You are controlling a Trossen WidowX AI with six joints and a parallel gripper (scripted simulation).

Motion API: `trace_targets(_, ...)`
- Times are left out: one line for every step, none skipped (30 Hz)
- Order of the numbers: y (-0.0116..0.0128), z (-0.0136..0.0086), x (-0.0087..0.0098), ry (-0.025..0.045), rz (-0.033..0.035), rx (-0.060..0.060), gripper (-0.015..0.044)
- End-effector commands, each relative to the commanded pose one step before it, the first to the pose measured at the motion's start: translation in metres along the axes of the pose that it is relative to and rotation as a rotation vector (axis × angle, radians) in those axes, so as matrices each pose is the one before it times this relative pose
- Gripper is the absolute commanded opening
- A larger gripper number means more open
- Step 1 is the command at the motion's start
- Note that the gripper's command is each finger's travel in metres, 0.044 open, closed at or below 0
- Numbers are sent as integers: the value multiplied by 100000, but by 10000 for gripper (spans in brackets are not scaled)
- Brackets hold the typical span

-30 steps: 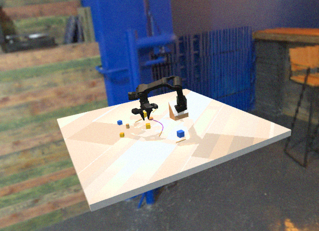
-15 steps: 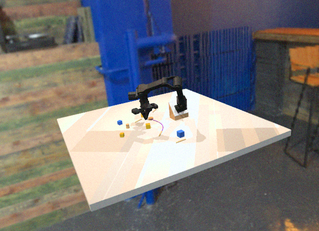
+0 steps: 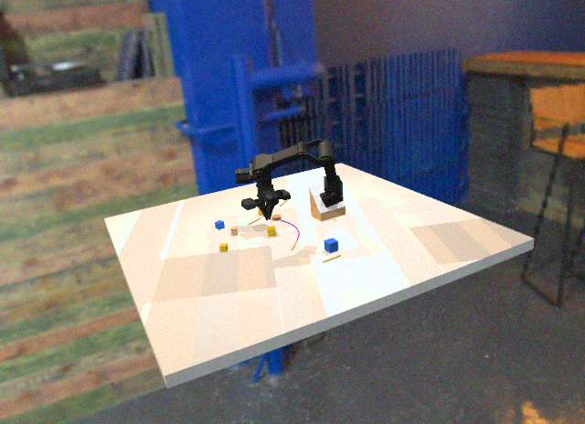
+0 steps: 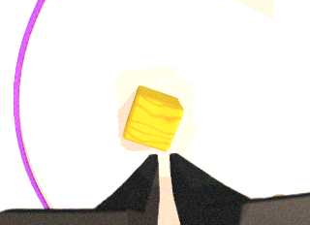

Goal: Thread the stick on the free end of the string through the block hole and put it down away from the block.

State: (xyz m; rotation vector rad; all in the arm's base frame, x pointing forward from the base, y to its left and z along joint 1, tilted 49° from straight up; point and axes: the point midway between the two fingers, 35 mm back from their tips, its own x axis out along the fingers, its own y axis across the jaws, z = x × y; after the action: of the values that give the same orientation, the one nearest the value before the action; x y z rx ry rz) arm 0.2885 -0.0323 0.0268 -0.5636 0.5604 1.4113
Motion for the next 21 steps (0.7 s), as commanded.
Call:
trace_targets(356,2743,-17,-7,376,12900,105)
trace_targets(373,1187,-35,60,-11,6497,131)
trace_targets(498,1134,-22,8,2,6485,157)
trace_targets(615,1067,-11,-41,24,6474,184)
trace_targets(724,988,0,-86,55,6463,210)
trace_targets(823,898,10,-125,93,6454,236)
trace_targets(911,798,20,-158,139,6446,262)
trace_targets(983,686,28,-183,190,6417,289)
trace_targets(694,386,24,-131,158,4271,315)
trace_targets(568,266,21,-108,144,3389,341)
trace_targets(575,230,23,-108,160,3353,367)
trace_targets(586,196,25,-109,177,3362,394)
trace_targets(203,57,9,-37,65,1149,420)
trace_targets(10,3,0,-2,3,55,440)
trace_targets(0,0,0,0,0,0,440)
trace_targets(0,0,0,0,0,0,440)
trace_targets(0,0,0,0,0,0,440)
trace_targets(0,0,0,0,0,0,440)
trace_targets(0,0,0,0,0,0,440)
trace_targets(0,0,0,0,0,0,440)
trace_targets(0,0,0,0,0,0,440)
